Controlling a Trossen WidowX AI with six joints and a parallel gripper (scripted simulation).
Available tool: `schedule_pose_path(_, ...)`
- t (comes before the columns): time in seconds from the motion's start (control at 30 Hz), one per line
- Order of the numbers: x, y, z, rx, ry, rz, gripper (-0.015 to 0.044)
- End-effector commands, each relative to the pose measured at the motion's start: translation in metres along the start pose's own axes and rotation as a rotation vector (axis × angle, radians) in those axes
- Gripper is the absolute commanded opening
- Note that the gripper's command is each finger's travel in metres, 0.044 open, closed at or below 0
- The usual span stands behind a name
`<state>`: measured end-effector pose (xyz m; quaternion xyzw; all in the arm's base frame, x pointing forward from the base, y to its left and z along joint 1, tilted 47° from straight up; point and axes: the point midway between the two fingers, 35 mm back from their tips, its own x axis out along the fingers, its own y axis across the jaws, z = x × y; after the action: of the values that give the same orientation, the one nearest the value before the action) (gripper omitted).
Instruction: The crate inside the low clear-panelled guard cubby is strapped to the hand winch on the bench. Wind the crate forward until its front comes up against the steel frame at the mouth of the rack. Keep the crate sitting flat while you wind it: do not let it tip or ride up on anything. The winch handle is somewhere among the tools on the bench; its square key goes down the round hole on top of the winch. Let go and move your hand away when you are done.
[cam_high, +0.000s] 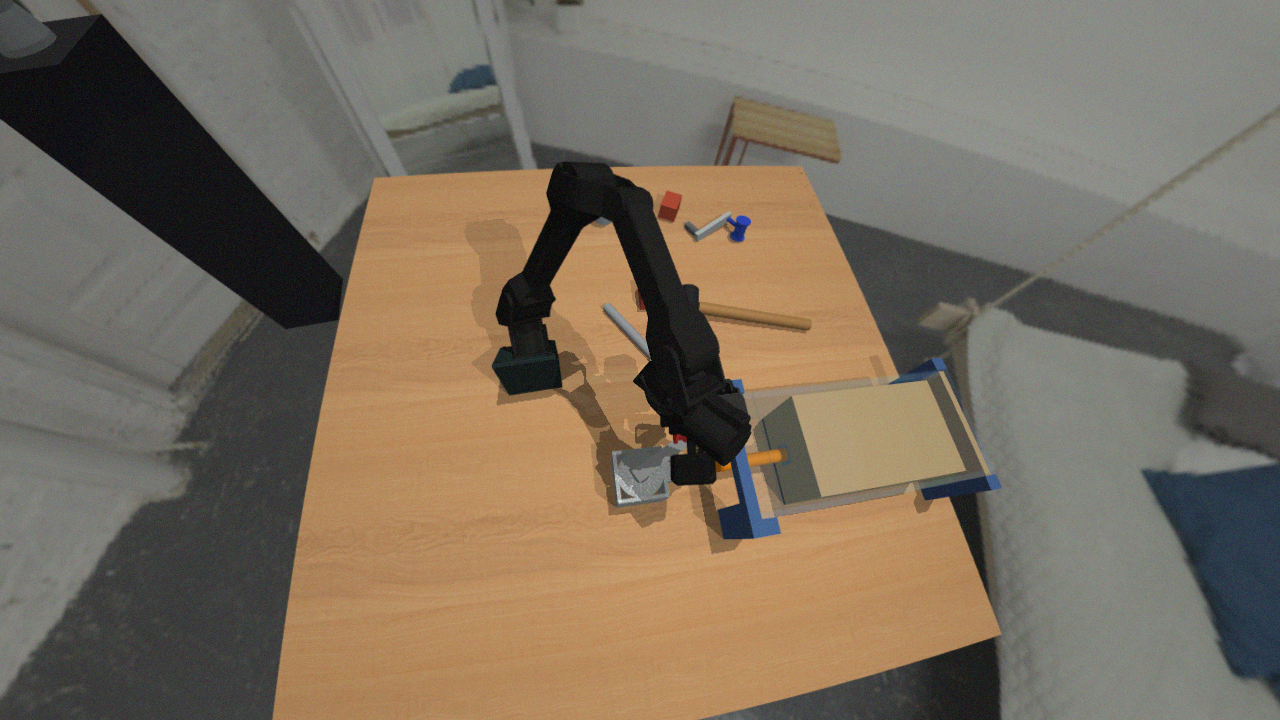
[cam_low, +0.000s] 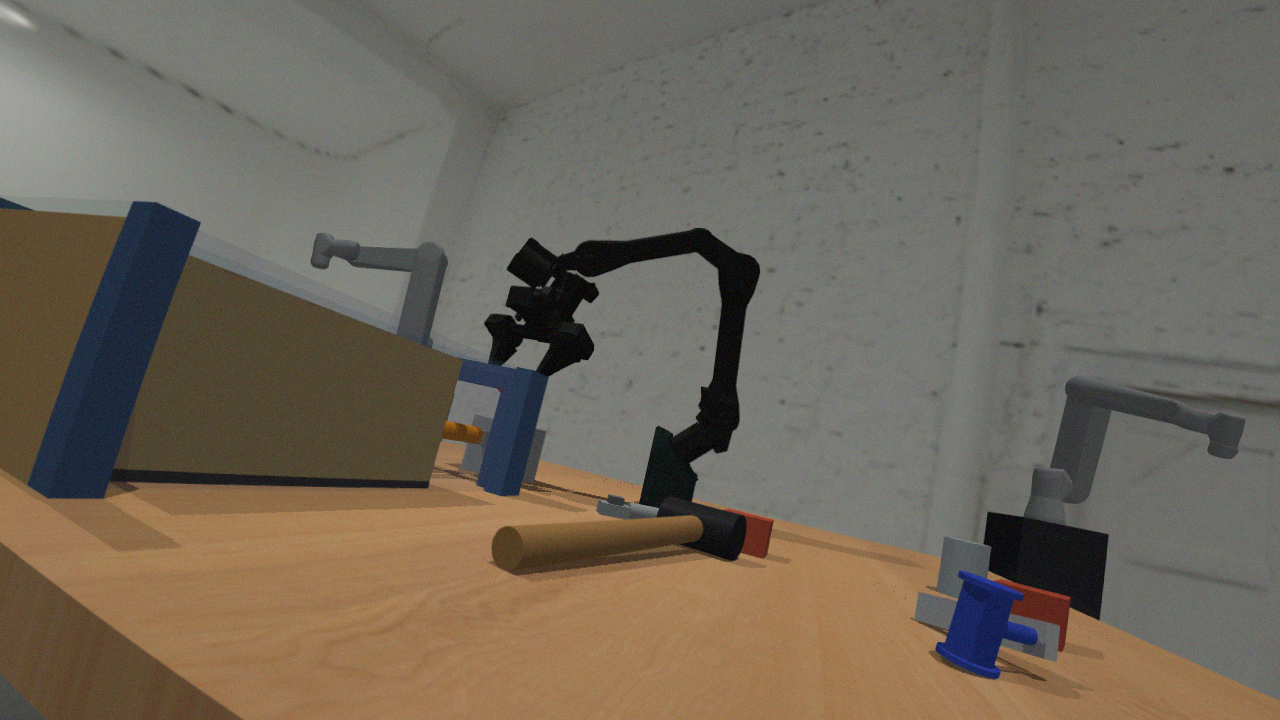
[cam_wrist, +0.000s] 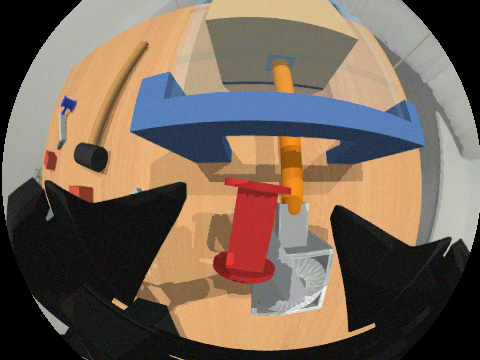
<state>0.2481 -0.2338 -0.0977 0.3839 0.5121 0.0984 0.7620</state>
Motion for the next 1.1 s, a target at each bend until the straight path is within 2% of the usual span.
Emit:
schedule_pose_path(0.0,0.007,0.002,-0.005,0.010,0.002,0.007,0.0440)
schedule_pose_path(0.47,0.023,0.003,-0.014,0.010,0.002,0.008,0.0440)
schedule_pose_path(0.97,0.020,0.002,-0.011,0.001,0.002,0.002,0.0046)
schedule_pose_path(1.07,0.020,0.002,-0.011,0.001,0.002,0.002,0.0026)
